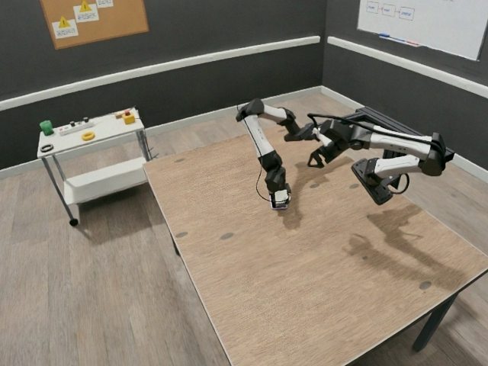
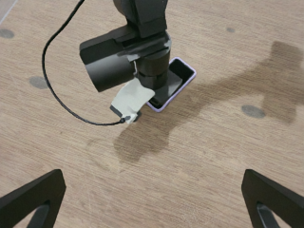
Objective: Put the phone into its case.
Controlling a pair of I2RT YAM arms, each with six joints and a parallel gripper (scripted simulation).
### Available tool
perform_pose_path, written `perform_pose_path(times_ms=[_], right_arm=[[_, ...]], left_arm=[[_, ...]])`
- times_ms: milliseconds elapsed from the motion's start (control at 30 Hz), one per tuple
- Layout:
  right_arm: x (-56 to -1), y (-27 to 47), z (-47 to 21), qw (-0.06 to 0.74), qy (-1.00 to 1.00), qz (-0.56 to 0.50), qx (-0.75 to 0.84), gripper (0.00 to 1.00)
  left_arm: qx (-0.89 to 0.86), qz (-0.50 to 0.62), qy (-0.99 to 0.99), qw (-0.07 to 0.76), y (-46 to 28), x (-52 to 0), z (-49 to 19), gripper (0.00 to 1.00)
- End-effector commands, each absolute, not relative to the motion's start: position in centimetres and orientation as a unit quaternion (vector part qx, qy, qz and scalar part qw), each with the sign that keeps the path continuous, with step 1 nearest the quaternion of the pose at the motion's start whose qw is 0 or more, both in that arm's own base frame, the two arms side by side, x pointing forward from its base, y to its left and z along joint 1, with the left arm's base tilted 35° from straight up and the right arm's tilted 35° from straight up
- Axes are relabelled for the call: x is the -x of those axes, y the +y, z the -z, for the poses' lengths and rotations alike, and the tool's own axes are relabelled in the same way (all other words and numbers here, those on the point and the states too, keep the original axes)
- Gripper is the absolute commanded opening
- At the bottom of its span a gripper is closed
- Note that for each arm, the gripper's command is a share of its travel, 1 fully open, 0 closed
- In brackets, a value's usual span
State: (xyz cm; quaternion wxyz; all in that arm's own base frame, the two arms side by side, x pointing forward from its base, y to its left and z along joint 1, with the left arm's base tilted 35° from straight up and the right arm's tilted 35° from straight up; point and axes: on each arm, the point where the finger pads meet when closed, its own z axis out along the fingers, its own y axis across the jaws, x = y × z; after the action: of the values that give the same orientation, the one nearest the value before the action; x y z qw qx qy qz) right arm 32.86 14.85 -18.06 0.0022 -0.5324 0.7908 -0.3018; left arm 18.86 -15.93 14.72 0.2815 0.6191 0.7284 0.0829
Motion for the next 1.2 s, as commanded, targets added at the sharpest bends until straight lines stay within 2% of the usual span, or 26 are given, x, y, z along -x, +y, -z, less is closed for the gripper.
perform_pose_path(times_ms=[0,200,400,800,1167], right_arm=[[-34.6,13.3,21.4,0.02,0.808,0.3,0.507,0.35],[-32.3,16.6,16.4,0.039,0.824,0.29,0.486,0.35],[-32.9,15.4,15.6,0.045,0.823,0.294,0.483,0.35],[-30.2,12.4,13.0,0.029,0.812,0.3,0.499,0.35],[-29.8,11.9,12.9,0.027,0.812,0.301,0.5,0.35]], left_arm=[[-0.62,-0.079,0.726,0.287,-16.2,-18.7,-15.0,1.0],[-0.62,-0.079,0.726,0.287,-16.2,-18.7,-15.0,1.0],[-0.614,-0.079,0.726,0.3,-16.6,-19.0,-15.4,1.0],[-0.614,-0.078,0.725,0.304,-16.7,-19.1,-15.5,1.0],[-0.615,-0.079,0.726,0.296,-16.4,-19.0,-15.3,1.0]])
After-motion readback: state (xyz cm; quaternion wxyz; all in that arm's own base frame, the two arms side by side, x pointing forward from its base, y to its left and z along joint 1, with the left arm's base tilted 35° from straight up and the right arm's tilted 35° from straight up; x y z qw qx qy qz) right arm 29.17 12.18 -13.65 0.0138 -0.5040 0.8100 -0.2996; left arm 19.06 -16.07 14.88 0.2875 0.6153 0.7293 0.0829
